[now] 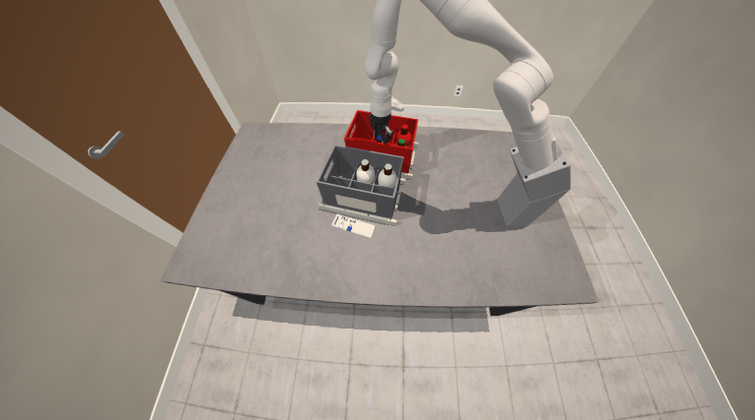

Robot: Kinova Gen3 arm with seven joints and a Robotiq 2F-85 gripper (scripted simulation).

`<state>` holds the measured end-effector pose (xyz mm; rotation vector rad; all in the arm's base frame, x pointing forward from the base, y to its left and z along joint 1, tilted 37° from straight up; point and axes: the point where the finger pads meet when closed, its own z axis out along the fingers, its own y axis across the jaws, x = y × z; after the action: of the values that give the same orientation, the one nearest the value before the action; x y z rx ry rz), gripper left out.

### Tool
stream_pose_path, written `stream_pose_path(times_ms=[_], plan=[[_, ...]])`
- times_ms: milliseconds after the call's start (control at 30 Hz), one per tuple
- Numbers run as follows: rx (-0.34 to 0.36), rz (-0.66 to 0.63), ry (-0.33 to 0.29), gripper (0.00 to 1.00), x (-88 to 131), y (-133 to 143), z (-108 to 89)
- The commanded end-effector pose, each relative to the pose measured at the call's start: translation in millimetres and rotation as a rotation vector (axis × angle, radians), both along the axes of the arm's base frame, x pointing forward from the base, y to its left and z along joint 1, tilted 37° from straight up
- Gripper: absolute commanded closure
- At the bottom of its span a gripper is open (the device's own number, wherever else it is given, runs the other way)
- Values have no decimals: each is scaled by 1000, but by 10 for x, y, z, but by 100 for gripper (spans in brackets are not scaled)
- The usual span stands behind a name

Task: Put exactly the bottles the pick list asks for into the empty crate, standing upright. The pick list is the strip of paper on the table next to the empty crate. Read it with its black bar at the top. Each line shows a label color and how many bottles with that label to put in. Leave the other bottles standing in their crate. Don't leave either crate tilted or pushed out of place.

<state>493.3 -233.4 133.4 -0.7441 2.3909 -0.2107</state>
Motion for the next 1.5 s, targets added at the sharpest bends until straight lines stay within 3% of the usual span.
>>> stream_pose_path(times_ms=[0,500,1467], plan=[[-1,-1,-1,52,-15,-3,25],[-1,-1,-1,52,-15,-3,25],[-1,-1,-1,62,-15,-4,25]])
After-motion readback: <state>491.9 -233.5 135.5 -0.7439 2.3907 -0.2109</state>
